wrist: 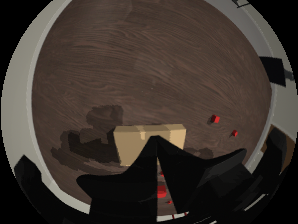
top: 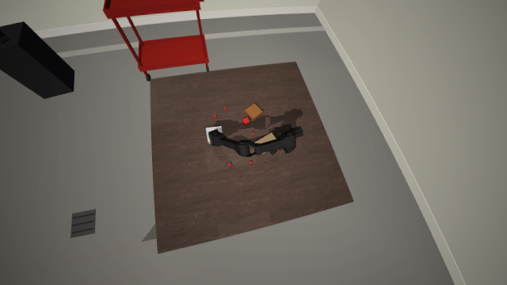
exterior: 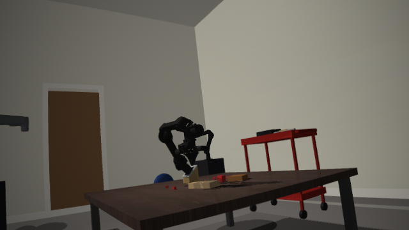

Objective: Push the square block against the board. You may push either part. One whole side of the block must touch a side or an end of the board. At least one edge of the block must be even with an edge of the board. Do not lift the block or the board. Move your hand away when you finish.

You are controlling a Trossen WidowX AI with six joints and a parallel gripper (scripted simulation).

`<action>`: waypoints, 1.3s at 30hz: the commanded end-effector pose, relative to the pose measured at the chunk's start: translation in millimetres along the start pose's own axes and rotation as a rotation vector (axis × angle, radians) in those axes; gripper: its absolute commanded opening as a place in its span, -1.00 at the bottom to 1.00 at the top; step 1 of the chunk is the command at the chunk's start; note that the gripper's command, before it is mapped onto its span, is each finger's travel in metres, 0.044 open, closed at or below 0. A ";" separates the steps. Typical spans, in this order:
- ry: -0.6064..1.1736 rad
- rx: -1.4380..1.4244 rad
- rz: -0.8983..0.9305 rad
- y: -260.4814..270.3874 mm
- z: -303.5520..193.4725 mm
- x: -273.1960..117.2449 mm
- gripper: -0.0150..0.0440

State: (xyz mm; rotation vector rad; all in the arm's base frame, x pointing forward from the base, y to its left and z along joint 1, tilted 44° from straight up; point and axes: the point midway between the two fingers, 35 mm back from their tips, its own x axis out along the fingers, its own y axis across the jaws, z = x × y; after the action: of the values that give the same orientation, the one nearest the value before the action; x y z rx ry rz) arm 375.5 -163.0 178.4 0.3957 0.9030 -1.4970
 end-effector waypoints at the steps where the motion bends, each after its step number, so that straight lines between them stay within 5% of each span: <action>1: 0.009 -0.132 0.008 14.9 -16.0 1.0 -0.49; 39: 0.041 -1.401 0.100 109.1 -198.4 10.4 -0.49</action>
State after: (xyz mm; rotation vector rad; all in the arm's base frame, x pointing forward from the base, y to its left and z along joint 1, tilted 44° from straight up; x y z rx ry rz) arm 425.9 -30.6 30.2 -0.4847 1.6251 -0.5924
